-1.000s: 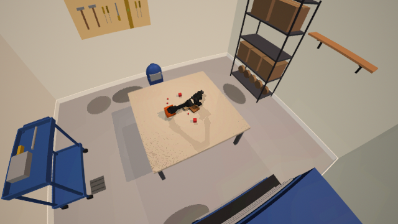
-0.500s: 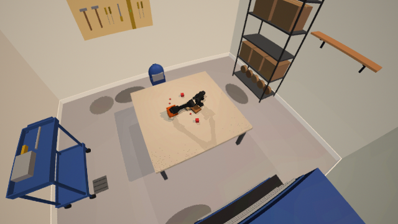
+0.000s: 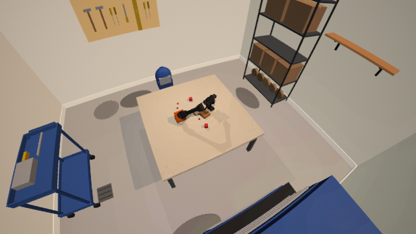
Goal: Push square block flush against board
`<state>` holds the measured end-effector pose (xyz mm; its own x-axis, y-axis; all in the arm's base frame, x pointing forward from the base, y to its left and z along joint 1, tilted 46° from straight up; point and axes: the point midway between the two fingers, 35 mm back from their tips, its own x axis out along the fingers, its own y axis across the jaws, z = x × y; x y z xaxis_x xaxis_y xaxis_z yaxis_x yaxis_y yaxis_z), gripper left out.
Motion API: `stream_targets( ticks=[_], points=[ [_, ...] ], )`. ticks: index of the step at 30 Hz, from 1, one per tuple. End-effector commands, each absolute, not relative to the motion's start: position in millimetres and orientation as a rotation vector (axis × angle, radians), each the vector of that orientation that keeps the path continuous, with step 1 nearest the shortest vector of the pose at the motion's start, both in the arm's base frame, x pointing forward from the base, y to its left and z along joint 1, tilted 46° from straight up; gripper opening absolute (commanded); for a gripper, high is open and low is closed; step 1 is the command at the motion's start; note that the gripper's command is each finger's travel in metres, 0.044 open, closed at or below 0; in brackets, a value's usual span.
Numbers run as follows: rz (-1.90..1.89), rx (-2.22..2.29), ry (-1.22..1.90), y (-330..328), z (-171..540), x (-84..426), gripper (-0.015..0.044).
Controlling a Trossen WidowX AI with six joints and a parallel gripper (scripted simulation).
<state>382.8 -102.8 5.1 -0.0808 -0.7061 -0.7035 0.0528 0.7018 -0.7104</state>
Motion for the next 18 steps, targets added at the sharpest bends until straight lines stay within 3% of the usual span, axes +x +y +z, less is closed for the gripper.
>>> stream_targets(
  ticks=[1,12,18],
  points=[
    [-0.685,-0.566,1.547,-104,1,388,0.0],
    [-0.685,-0.566,1.546,-106,-1,404,0.0],
    [-0.683,-0.564,1.547,-68,39,406,0.0]
  ],
)
